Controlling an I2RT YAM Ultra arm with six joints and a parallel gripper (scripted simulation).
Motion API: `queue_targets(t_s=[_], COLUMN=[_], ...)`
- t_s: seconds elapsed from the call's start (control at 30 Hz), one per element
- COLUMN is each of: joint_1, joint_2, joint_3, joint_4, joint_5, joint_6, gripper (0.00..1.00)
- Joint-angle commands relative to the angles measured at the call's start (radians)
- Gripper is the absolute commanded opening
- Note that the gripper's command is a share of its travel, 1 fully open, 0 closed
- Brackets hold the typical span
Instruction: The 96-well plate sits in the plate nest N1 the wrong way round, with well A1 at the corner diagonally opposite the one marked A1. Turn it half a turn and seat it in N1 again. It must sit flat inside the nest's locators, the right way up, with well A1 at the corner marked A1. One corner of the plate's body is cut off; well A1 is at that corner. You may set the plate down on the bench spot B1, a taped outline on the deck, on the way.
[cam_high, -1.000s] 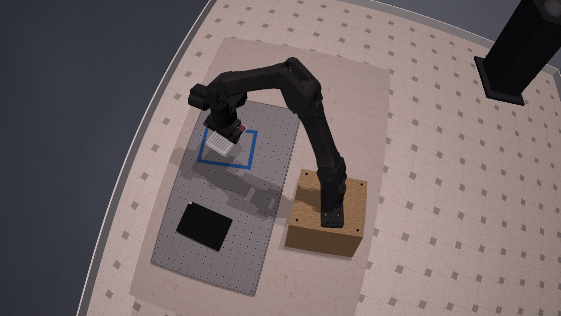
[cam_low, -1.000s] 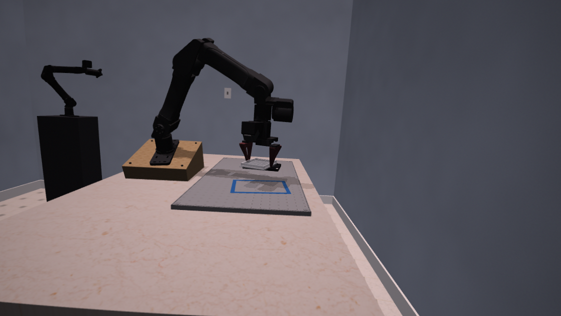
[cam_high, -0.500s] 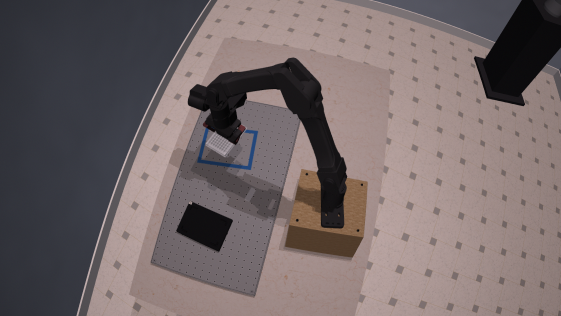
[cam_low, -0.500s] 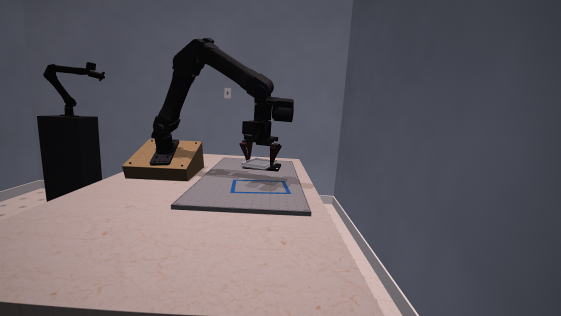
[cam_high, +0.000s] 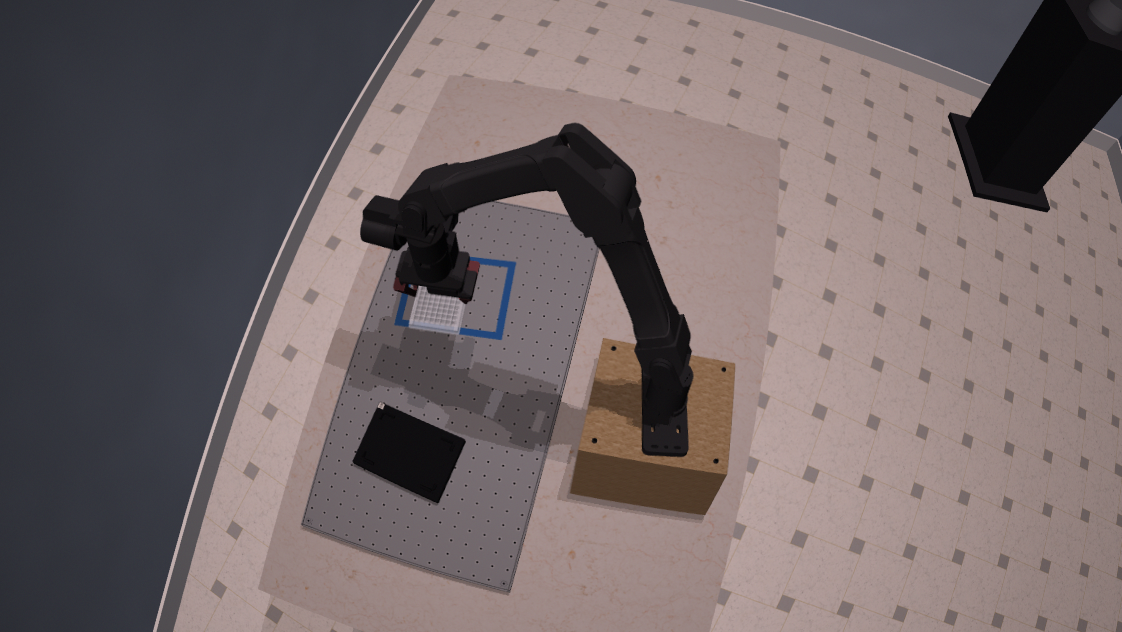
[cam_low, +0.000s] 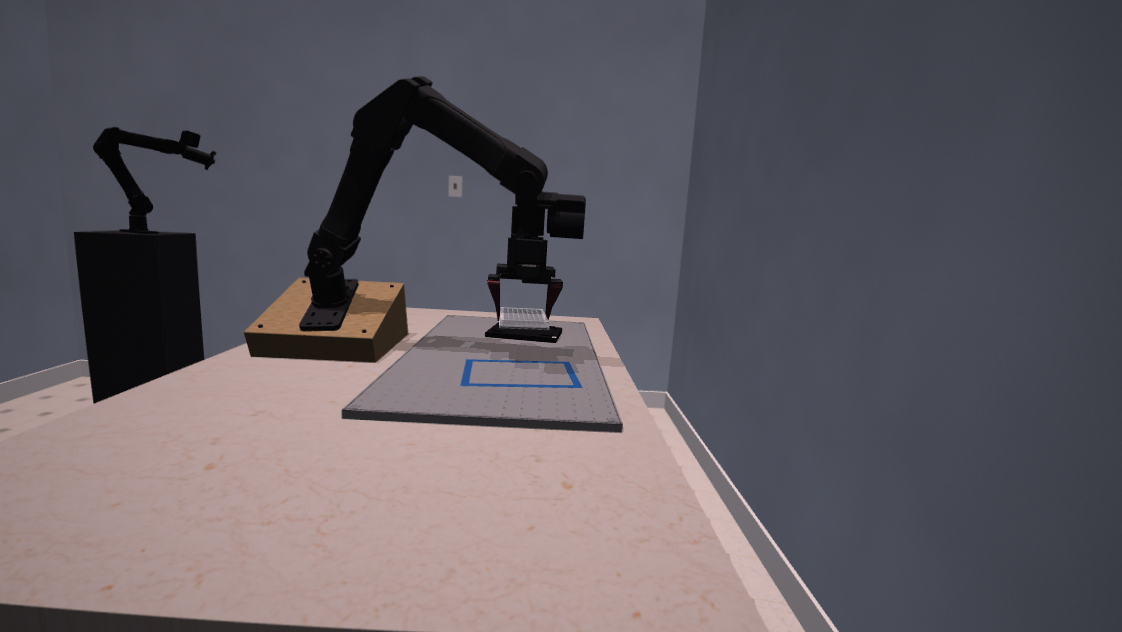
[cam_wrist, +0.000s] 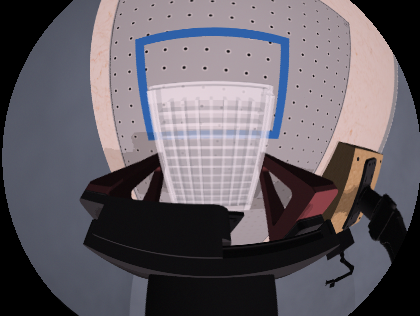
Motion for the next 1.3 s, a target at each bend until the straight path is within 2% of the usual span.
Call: queue_targets(t_s=[0.0, 0.17, 0.37, 0.43, 0.57, 0.6, 0.7, 0.93, 1.07, 1.13, 1.17, 1.27], joint_1=[0.025, 0.064, 0.114, 0.13, 0.147, 0.155, 0.18, 0.237, 0.27, 0.27, 0.278, 0.302], joint_2=[-0.019, 0.014, 0.001, 0.027, 0.034, 0.0, 0.044, 0.051, 0.082, 0.082, 0.05, 0.099], joint_3=[-0.014, -0.029, -0.02, -0.031, -0.037, -0.036, -0.009, 0.011, 0.018, 0.018, 0.021, 0.028], joint_4=[0.009, 0.004, 0.009, 0.009, 0.007, 0.005, 0.008, -0.012, -0.016, -0.016, -0.016, -0.009], joint_5=[0.013, 0.013, 0.013, 0.012, 0.012, 0.011, 0.01, 0.005, 0.003, 0.003, 0.006, 0.004], joint_6=[-0.088, -0.214, -0.352, -0.335, -0.317, -0.309, -0.27, -0.21, -0.176, -0.176, -0.167, -0.142], gripper=[0.0, 0.0, 0.0, 0.0, 0.0, 0.0, 0.0, 0.0, 0.0, 0.0, 0.0, 0.0])
